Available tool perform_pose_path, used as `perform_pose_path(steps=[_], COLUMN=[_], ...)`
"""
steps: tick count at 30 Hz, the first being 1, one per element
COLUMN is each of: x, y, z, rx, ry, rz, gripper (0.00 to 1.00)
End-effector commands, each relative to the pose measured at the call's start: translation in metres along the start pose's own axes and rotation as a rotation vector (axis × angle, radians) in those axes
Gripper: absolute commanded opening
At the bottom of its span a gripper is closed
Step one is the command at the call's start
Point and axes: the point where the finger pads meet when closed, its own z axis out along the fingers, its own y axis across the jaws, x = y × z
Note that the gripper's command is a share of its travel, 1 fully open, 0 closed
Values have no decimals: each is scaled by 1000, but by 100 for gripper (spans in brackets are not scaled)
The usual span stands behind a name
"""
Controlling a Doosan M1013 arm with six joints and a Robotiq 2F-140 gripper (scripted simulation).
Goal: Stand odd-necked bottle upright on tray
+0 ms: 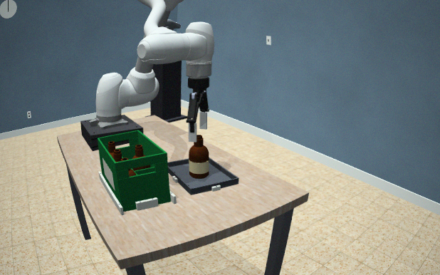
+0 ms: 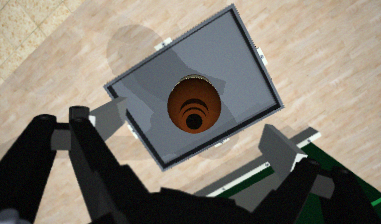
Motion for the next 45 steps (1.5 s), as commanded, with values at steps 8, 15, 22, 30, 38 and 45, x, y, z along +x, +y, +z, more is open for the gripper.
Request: perform_pose_path(steps=[8,15,22,30,38,45], x=[-1,-1,-1,-1,-1,-1], y=[-3,-3,-3,-3,-2,-2], z=[-11,-27,-46,-62,-77,-83], rx=[4,4,4,4,4,4], ry=[-1,-1,-1,-1,-1,-1], rz=[5,5,5,5,5,5], gripper=[100,100,100,100,100,100])
